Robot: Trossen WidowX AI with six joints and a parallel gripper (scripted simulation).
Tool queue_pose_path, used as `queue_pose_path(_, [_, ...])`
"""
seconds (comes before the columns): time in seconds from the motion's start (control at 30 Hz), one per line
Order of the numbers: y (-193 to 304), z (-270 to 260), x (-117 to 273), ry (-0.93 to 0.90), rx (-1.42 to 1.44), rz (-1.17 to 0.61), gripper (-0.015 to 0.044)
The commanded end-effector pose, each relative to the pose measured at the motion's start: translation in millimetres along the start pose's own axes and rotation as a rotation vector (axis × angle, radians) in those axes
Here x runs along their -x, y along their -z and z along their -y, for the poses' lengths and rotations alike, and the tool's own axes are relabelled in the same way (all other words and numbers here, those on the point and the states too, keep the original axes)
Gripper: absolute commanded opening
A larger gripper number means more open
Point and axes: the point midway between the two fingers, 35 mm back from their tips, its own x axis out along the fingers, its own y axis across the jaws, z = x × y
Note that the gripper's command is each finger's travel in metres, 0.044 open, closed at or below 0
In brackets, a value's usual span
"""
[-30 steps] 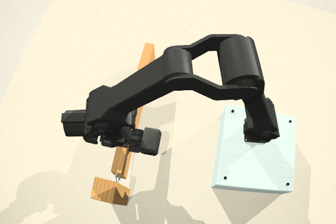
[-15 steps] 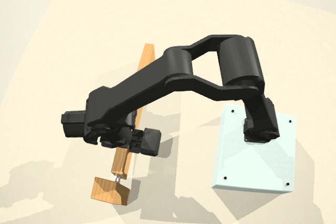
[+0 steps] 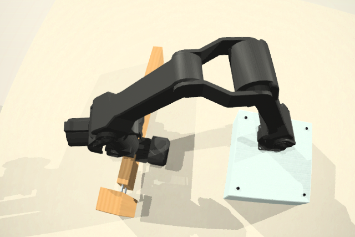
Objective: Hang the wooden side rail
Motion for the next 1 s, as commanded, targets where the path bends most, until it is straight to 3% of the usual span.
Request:
queue_pose_path(0.0, [1.5, -1.5, 2.2, -0.007, -0.002, -0.003, 0.0000])
queue_pose_path(0.97, [4.7, -1.4, 1.7, -0.007, -0.002, -0.003, 0.0000])
